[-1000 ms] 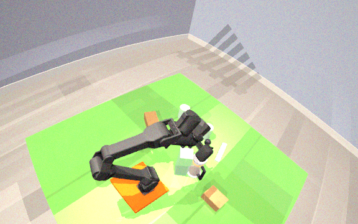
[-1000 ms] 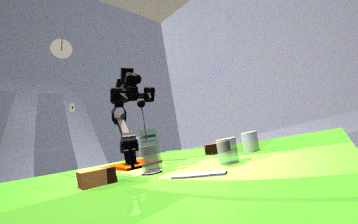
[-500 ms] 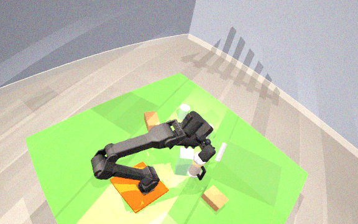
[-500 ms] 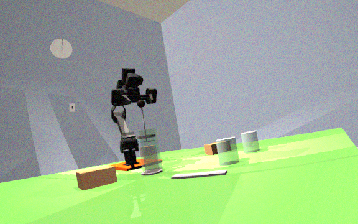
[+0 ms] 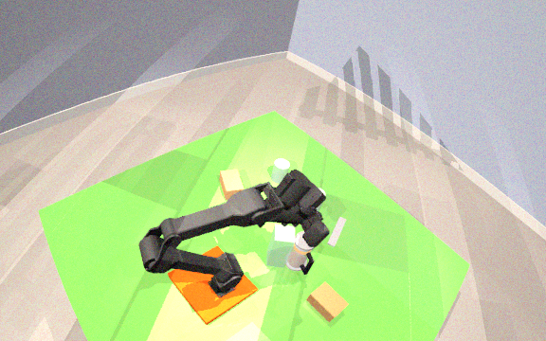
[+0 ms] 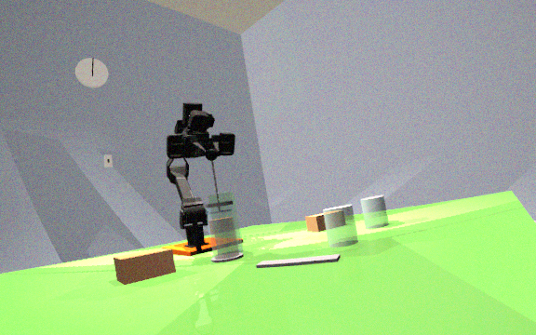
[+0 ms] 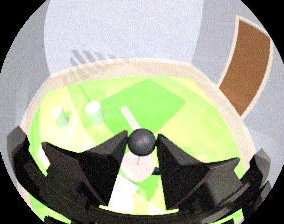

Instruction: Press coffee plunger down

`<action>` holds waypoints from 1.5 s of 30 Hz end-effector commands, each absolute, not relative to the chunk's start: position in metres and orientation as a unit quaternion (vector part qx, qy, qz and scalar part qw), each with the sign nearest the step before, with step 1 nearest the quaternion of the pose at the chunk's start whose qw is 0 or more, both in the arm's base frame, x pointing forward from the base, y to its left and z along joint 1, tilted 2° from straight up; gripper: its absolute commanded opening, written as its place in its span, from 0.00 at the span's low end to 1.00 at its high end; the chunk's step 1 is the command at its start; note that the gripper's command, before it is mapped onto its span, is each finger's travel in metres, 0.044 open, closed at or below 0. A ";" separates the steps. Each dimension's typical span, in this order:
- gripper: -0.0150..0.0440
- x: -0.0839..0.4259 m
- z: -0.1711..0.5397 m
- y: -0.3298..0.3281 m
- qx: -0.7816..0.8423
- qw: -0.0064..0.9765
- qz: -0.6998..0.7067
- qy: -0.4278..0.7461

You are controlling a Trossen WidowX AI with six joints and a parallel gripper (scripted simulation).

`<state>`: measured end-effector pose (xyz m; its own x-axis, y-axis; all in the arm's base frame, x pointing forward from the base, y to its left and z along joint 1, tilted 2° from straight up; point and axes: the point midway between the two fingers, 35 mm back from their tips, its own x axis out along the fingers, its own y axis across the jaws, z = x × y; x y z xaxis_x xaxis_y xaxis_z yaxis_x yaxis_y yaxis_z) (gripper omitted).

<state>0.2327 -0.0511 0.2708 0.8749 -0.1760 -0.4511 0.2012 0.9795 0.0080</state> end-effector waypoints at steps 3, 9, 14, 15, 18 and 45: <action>0.46 0.233 0.270 -0.051 0.029 0.968 -0.098 0.231; 0.46 0.233 0.267 -0.051 0.029 0.968 -0.098 0.231; 0.46 0.234 0.260 -0.051 0.029 0.968 -0.098 0.231; 0.46 0.235 0.259 -0.052 0.029 0.968 -0.098 0.231; 0.46 0.235 0.254 -0.052 0.029 0.968 -0.098 0.231; 0.46 0.241 0.211 -0.052 0.029 0.968 -0.098 0.231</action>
<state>0.2411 -0.0521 0.2408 0.9024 -0.1810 -0.3910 0.1992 0.9799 0.0061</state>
